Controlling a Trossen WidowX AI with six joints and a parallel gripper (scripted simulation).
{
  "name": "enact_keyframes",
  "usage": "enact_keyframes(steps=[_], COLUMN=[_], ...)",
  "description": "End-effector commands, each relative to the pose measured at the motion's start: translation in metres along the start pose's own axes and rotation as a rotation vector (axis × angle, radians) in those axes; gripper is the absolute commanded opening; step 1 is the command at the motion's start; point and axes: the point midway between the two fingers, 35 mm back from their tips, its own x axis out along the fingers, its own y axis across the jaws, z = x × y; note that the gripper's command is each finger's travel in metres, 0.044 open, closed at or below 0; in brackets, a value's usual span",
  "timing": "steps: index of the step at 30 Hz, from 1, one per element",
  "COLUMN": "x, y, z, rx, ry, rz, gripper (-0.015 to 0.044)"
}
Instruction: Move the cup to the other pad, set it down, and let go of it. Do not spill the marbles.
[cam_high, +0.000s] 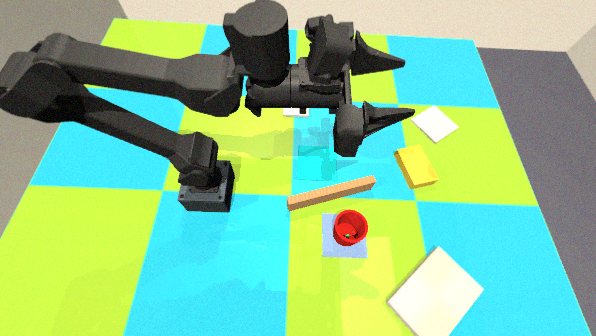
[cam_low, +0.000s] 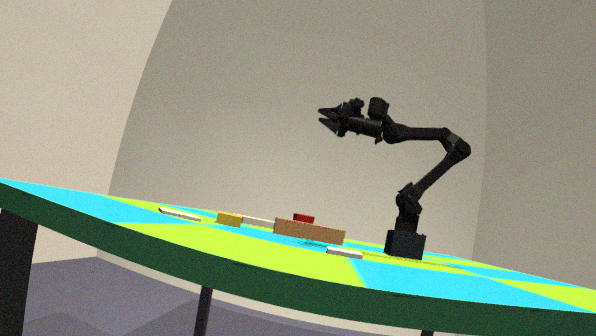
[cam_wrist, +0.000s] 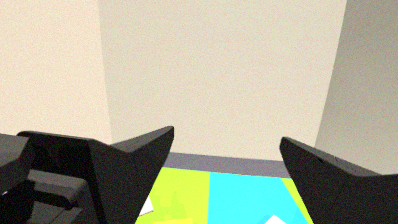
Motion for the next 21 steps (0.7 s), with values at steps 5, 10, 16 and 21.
enact_keyframes(steps=[5,10,16,21], x=[0.027,0.041,0.025,-0.003], y=[-0.018,-0.048,-0.070,-0.083], z=[-0.053,-0.130,-0.205,-0.248], rx=[-0.202,-0.458,-0.687,-0.803], ry=[0.284,0.701,1.119,1.385], rz=[-0.032,0.029,0.288,0.625], gripper=[0.0269,0.0148,0.0148,0.0148])
